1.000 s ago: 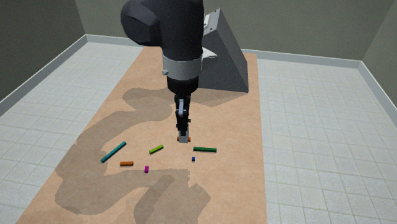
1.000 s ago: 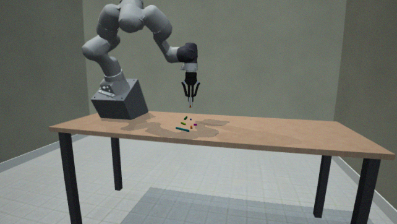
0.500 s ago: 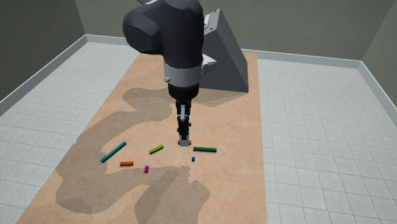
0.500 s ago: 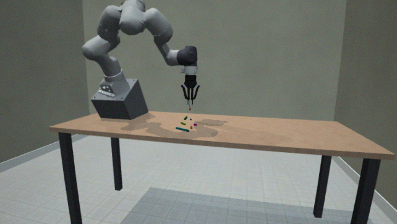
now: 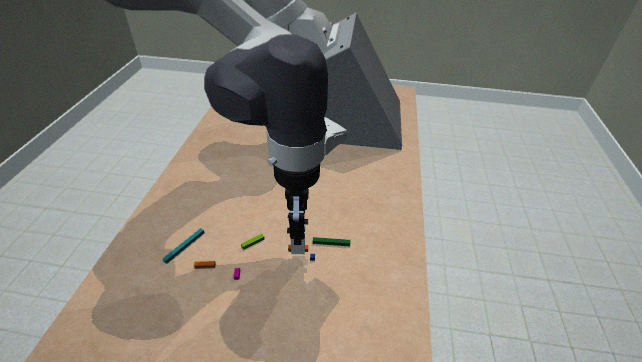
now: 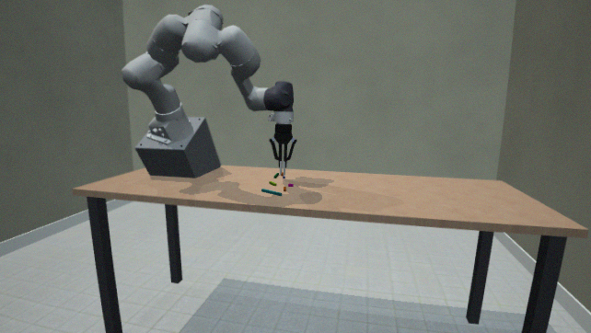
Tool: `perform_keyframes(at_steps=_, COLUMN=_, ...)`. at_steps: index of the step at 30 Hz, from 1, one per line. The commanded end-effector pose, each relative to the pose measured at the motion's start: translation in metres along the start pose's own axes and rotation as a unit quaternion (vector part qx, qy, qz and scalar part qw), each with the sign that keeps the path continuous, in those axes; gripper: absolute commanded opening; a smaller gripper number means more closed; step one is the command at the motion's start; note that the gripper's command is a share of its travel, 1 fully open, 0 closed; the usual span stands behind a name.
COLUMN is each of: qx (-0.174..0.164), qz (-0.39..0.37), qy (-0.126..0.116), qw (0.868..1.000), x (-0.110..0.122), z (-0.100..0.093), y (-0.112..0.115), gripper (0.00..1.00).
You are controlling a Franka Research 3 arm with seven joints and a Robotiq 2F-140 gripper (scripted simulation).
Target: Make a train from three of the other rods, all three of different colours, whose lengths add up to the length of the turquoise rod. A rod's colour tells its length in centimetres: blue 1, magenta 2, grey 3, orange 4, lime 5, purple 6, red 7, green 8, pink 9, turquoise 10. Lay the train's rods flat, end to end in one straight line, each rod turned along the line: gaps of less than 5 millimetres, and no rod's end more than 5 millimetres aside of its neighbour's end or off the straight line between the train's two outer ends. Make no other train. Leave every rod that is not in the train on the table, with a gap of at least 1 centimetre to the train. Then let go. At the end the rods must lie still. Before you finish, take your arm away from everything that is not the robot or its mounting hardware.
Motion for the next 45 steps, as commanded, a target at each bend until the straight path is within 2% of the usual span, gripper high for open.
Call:
perform_keyframes(at_steps=1, qx=0.002, qz=0.006, qy=0.008, qw=1.0, x=0.005, z=0.0044, y=0.0, gripper=0.03)
perform_keyframes(at_steps=7, qx=0.002, qz=0.006, qy=0.008, qw=1.0, x=0.0051, z=0.0106, y=-0.0001, gripper=0.03)
perform_keyframes(at_steps=45, qx=0.002, qz=0.006, qy=0.008, qw=1.0, x=0.0051, z=0.0108, y=-0.0001, gripper=0.03)
Point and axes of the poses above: the point where the finger pads meet when closed, its own z axis out along the fingers, its own x axis across the jaws, y = z × x, the point moved 6 cm from there along -z, back along the fingers, and after that the axes turned 9 degrees about -z, right-handed, at the moved point
